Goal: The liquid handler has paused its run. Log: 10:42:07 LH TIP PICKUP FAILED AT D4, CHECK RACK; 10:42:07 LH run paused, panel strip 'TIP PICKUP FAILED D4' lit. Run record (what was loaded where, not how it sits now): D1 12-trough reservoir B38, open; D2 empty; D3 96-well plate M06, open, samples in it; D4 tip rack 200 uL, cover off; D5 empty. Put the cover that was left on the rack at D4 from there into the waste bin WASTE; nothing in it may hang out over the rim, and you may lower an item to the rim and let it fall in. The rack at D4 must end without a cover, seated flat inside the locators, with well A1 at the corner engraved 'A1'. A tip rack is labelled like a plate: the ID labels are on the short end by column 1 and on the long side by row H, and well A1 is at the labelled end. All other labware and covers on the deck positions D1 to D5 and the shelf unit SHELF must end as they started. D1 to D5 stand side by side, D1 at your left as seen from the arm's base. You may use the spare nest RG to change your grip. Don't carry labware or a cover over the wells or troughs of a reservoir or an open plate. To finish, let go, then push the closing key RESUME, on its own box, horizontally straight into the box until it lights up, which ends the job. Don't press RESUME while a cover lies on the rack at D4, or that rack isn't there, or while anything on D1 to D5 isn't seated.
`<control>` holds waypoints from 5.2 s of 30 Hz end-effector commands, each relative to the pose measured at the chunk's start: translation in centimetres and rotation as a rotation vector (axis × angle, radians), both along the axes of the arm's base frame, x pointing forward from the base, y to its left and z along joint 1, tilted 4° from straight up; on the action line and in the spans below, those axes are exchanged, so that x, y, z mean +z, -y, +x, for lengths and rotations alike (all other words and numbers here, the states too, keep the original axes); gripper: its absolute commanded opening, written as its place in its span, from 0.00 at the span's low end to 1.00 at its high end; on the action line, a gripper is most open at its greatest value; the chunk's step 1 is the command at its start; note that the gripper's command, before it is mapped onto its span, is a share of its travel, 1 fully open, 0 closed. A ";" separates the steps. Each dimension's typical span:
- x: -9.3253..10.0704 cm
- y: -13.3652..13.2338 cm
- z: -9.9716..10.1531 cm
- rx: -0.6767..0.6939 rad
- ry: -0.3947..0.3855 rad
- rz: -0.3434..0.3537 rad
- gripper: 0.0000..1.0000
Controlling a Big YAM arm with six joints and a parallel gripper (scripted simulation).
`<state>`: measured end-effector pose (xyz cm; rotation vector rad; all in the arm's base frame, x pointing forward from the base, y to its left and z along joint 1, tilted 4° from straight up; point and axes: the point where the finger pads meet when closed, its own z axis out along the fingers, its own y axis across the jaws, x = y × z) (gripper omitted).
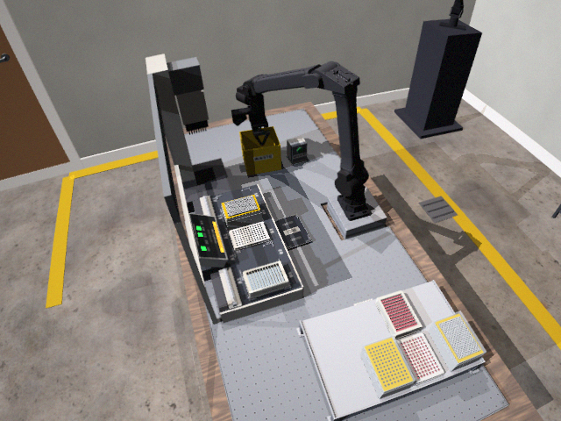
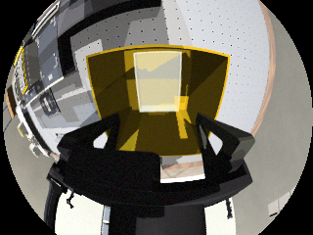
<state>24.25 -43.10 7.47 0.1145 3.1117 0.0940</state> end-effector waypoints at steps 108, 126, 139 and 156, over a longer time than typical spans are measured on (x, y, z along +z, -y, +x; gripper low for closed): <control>15.9 2.3 -0.1 -0.003 0.036 -0.065 1.00; 15.9 2.3 -0.1 -0.003 0.036 -0.065 1.00; 14.3 -1.8 1.5 0.124 0.031 -0.043 1.00; 14.6 -8.6 4.5 0.106 0.032 -0.039 1.00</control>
